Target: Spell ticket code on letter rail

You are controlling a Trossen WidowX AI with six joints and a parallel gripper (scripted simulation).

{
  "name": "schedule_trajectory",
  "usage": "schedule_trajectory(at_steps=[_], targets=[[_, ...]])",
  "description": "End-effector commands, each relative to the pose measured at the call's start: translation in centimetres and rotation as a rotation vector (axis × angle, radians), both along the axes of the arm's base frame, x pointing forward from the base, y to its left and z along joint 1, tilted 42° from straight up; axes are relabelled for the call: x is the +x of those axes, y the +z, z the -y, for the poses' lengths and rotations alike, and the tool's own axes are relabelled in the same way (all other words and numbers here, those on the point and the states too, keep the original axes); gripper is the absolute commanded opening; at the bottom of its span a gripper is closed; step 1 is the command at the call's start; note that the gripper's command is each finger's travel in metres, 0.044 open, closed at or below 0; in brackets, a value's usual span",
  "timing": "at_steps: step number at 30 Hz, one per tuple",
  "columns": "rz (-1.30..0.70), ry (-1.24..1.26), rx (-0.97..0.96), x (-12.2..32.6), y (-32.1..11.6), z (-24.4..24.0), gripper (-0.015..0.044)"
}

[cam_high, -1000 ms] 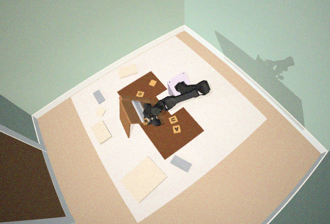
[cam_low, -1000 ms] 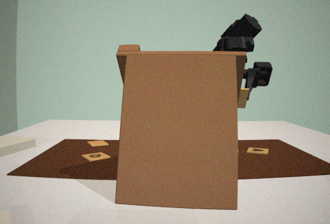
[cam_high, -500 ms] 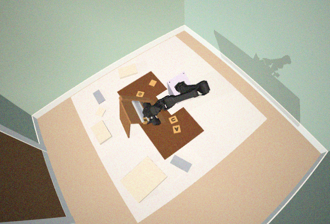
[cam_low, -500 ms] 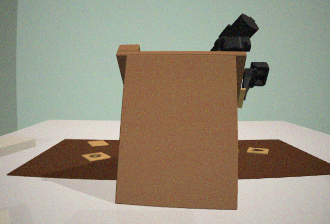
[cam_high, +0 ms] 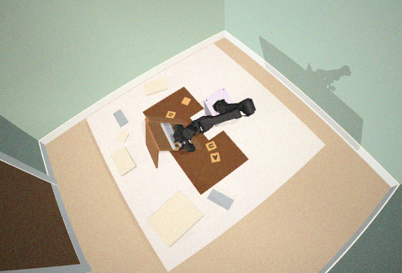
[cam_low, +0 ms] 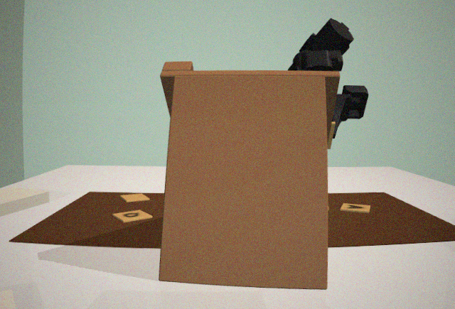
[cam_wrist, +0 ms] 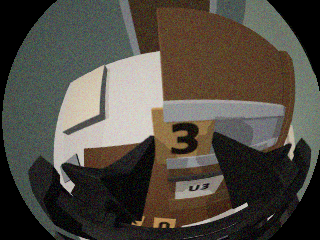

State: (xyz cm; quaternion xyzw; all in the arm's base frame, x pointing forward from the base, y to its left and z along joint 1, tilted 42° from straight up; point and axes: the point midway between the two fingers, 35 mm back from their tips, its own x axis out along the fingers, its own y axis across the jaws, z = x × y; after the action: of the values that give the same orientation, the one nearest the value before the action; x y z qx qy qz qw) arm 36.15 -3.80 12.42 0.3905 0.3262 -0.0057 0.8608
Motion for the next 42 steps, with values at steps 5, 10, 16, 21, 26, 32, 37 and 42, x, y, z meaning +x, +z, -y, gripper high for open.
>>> schedule_trajectory(at_steps=[5, 10, 16, 21, 26, 32, 37, 42], targets=[[0.001, 0.004, -0.001, -0.1, -0.4, 0.4, 0.0000], [0.001, 0.004, -0.002, -0.2, -0.7, 0.7, 0.0000], [0.001, 0.004, -0.002, -0.4, -1.0, 1.0, 0.0000], [0.001, 0.004, -0.002, -0.5, -1.3, 1.3, 0.0000], [0.001, 0.004, -0.002, -0.6, -1.6, 1.6, 0.0000], [0.001, 0.004, -0.002, -0.7, -1.9, 1.8, 0.0000], [0.000, 0.004, -0.003, -0.8, -2.2, 2.1, 0.0000], [0.000, 0.004, -0.003, -0.9, -2.5, 2.4, 0.0000]])
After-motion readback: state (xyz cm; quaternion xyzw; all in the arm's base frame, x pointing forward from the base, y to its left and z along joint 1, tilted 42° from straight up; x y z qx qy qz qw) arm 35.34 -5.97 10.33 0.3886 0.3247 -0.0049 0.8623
